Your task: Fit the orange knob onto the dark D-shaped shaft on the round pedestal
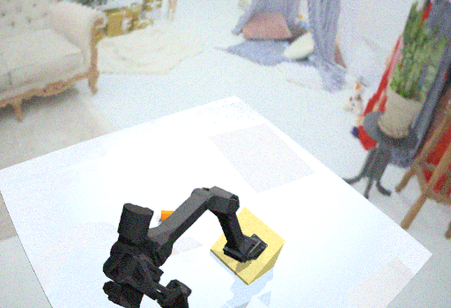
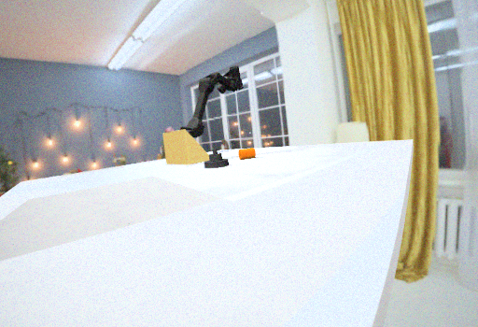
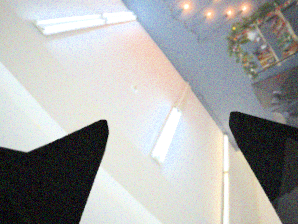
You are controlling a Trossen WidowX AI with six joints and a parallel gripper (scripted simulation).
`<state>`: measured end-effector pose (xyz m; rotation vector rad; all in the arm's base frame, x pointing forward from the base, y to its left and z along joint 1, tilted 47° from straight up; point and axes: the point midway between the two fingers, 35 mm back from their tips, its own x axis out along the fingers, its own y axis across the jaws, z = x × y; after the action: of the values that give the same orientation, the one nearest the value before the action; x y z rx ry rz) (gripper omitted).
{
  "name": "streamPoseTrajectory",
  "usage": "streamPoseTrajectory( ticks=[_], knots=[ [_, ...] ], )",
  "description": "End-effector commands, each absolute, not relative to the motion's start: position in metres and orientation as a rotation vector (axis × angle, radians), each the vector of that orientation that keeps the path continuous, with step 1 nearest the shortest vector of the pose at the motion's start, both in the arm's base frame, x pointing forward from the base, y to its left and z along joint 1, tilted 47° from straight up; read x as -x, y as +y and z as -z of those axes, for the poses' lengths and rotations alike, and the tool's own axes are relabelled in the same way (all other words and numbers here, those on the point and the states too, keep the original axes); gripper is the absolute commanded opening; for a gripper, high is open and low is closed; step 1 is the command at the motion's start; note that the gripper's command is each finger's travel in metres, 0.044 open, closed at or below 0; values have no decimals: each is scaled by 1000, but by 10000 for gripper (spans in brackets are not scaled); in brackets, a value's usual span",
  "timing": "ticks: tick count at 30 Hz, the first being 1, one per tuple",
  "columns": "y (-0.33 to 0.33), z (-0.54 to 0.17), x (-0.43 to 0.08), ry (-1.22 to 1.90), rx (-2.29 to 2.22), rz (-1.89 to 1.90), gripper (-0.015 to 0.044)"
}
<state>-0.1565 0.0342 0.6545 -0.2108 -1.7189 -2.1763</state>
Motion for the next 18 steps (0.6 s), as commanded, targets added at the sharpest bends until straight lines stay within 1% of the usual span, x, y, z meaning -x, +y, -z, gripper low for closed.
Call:
streamPoseTrajectory(
  ticks=[1,2,5,10,12,18],
  knots=[
    [38,-654,157,-1732,222,2175,426],
    [50,-654,157,-1772,258,2172,440],
    [121,-648,151,-1990,484,2137,440],
    [192,-634,127,-2195,751,2065,440],
    [214,-632,103,-2227,945,2044,440],
    [292,-595,32,-2448,1389,1840,440]
  ],
)
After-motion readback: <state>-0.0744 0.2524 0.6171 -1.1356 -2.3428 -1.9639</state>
